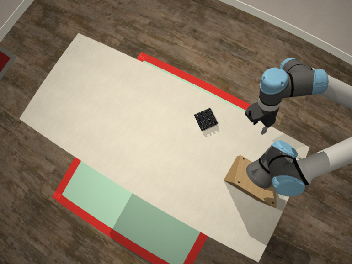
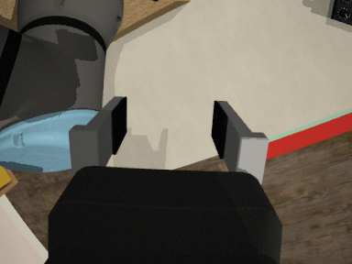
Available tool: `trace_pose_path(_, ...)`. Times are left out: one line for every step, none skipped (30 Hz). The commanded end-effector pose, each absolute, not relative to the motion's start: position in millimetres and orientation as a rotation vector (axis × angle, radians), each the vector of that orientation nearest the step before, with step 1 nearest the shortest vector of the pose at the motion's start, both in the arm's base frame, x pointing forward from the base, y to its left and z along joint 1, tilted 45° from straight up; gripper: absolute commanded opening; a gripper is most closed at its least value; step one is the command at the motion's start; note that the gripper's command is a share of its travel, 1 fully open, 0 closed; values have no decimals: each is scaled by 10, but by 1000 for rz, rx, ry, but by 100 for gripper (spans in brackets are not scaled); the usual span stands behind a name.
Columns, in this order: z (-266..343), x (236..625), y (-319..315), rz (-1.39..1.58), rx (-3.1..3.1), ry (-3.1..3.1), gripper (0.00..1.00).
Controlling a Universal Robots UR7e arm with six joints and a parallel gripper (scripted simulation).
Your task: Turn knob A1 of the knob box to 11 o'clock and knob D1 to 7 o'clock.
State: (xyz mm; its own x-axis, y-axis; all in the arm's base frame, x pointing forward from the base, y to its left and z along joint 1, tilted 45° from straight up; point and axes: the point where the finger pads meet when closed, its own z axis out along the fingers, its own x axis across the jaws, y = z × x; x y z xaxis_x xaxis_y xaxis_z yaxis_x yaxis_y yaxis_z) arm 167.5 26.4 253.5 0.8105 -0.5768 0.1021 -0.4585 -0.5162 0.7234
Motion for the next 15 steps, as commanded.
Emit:
trace_pose_path(2481, 1761, 257, -170, 2198, -791, 100)
trace_pose_path(2463, 1791, 254, -162, 2196, -803, 100)
trace_pose_path(2441, 1825, 250, -154, 2194, -816, 100)
trace_pose_path(2418, 1863, 245, -144, 2191, -831, 100)
trace_pose_path(2391, 1904, 240, -133, 2188, -848, 100)
trace_pose_path(2391, 1904, 240, -133, 2188, -848, 100)
trace_pose_path(2391, 1904, 240, -133, 2188, -848, 100)
trace_pose_path(2362, 1950, 233, -120, 2184, -867, 100)
trace_pose_path(2330, 2000, 225, -107, 2179, -887, 100)
trace_pose_path(2295, 2054, 216, -92, 2174, -910, 100)
trace_pose_path(2258, 2111, 206, -76, 2169, -933, 100)
trace_pose_path(2219, 2172, 194, -59, 2162, -959, 100)
trace_pose_path(2177, 2236, 180, -41, 2155, -987, 100)
trace_pose_path(2134, 2302, 165, -22, 2147, -1016, 100)
trace_pose_path(2088, 2371, 147, -2, 2138, -1046, 100)
